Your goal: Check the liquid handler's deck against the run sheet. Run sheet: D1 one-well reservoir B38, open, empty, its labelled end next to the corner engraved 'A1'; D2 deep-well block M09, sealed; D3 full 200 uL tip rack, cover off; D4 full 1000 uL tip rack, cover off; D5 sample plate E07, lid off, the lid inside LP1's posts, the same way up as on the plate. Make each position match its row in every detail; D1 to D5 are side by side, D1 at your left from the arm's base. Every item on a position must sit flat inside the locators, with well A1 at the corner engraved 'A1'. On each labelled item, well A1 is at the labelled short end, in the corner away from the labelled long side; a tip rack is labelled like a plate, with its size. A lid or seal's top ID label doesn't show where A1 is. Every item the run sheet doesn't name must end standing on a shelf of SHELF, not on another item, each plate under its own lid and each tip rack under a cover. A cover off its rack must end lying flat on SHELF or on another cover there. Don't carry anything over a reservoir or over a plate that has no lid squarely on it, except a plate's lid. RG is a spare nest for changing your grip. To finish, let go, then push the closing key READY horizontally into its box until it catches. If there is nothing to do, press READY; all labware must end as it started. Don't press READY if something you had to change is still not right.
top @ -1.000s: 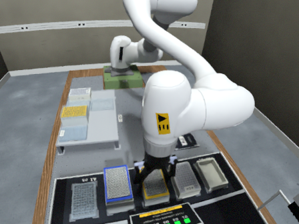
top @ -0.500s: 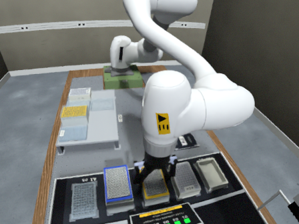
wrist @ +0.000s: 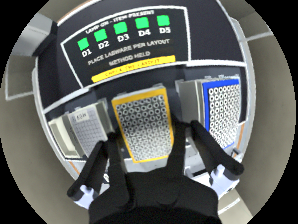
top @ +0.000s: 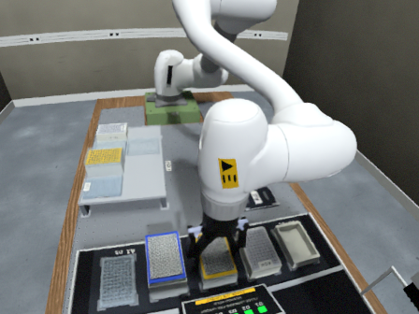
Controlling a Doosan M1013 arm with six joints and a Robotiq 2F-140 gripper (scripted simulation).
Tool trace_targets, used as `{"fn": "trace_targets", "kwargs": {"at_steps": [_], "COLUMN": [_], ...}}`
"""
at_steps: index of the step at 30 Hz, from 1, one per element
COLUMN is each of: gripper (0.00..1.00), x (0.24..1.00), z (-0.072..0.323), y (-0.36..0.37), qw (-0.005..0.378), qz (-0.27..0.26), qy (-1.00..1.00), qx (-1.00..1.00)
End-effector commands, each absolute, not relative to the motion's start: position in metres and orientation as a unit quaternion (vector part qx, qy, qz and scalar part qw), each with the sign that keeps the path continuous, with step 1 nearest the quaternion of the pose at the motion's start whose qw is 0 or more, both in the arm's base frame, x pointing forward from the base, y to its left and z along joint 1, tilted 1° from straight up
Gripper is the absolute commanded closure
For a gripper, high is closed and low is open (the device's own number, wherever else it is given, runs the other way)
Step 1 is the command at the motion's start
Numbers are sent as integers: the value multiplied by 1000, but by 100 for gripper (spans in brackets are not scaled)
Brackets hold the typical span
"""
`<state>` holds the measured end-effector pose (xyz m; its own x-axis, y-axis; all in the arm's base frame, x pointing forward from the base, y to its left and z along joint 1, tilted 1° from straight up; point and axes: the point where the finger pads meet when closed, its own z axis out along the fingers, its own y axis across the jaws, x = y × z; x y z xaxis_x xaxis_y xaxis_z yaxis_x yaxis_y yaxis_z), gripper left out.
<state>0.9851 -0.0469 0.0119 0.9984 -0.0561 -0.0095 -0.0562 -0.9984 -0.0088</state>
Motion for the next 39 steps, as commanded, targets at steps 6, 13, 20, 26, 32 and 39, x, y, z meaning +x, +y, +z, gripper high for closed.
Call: {"fn": "trace_targets", "kwargs": {"at_steps": [6,13,20,26,32,39], "gripper": [90,90,90,90,90,34], "x": [985,985,985,985,985,985], "z": [9,9,9,9,9,9], "y": [-42,-42,-42,-42,-42,-42], "qw": [7,7,7,7,7,7], "qz": [4,4,4,4,4,4], "qy": [28,28,28,28,28,28], "qx": [-1000,-1000,-1000,-1000,-1000,-1000]}}
